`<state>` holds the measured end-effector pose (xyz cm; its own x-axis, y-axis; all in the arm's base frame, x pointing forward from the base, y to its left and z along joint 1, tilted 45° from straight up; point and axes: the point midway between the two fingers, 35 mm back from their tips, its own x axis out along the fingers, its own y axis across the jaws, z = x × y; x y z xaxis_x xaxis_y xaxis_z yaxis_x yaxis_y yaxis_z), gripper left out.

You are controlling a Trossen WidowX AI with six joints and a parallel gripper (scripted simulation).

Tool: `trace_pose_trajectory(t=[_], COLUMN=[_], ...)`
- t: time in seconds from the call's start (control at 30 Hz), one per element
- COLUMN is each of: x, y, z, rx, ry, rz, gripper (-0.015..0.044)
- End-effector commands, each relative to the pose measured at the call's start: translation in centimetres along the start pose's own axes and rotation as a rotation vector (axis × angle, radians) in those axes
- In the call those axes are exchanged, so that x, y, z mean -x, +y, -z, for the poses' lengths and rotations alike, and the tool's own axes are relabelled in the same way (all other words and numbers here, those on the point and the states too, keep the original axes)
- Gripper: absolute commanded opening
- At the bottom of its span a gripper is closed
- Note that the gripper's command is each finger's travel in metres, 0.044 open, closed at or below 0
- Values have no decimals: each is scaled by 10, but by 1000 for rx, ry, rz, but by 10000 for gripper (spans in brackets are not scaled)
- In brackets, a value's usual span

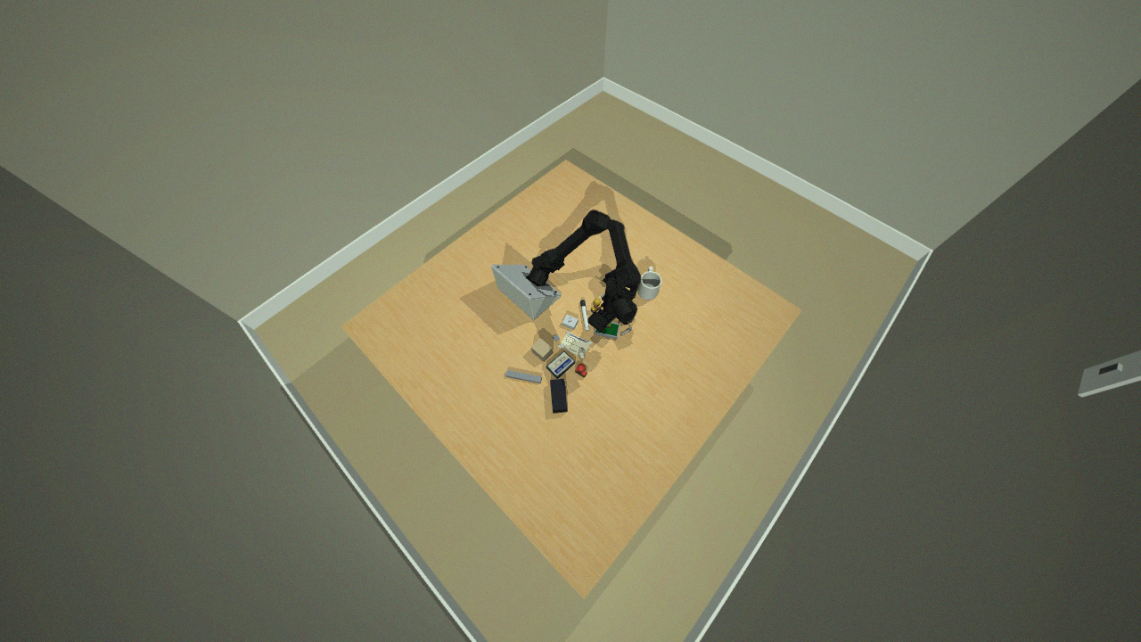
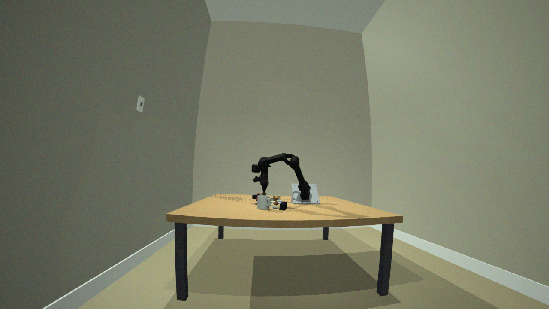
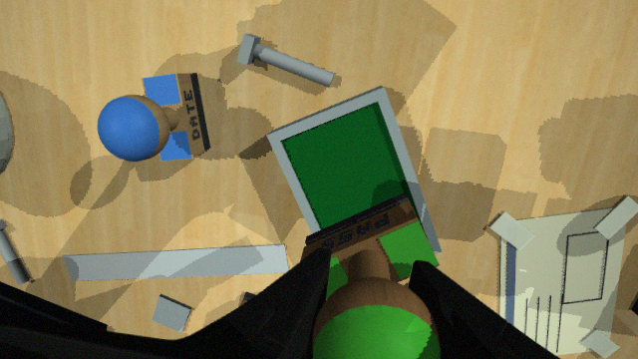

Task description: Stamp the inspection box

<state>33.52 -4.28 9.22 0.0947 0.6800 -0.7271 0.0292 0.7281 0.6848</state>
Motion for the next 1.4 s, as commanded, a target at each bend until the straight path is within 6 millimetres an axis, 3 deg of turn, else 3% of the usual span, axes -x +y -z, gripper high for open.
trace_pose_trajectory(t=[0.0,1.37], x=[-4,-31], y=[0,1], z=[1,1], rx=[-8,-3], ry=[1,1], rz=[-6,-6], gripper=[0,0])
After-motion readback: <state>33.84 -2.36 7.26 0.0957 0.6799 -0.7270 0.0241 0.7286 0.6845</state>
